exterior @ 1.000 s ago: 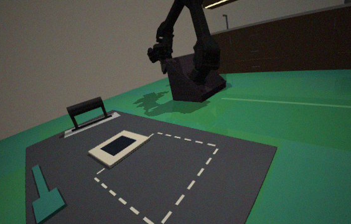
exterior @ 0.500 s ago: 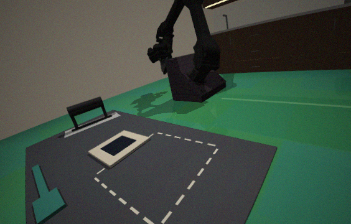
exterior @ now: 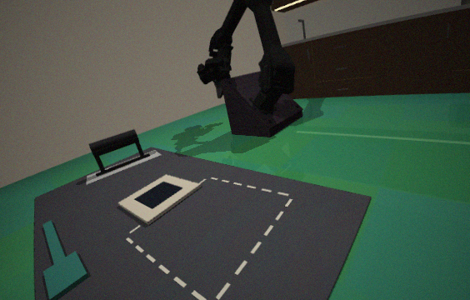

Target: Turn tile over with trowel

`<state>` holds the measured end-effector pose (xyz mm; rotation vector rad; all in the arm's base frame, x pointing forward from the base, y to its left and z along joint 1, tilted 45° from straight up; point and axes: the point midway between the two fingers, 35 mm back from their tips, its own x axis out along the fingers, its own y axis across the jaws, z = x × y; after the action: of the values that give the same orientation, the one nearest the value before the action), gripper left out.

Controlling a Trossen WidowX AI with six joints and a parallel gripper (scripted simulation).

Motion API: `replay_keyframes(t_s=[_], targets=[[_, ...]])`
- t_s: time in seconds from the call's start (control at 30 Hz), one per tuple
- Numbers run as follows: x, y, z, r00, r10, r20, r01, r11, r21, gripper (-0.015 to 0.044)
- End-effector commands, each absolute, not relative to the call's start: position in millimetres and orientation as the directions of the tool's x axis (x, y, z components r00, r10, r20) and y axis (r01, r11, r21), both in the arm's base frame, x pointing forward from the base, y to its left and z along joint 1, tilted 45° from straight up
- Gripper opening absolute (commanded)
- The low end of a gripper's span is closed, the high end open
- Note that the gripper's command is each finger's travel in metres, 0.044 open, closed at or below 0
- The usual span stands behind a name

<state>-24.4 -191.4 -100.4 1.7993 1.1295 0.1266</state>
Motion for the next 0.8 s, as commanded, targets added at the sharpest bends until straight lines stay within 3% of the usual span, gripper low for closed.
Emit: replay_keyframes(t_s=[0.0,0.2,0.4,0.57,0.77], targets=[[-24,-191,-100,0.564,0.737,-0.373,0.636,-0.099,0.766,0.0000],[-24,-191,-100,0.564,0.737,-0.373,0.636,-0.099,0.766,0.0000],[-23,-192,-101,0.560,0.739,-0.375,0.637,-0.094,0.765,0.0153],[5,-209,-107,0.452,0.792,-0.411,0.651,0.023,0.759,0.0270],[51,-236,-117,0.323,0.816,-0.479,0.640,0.184,0.746,0.0270]])
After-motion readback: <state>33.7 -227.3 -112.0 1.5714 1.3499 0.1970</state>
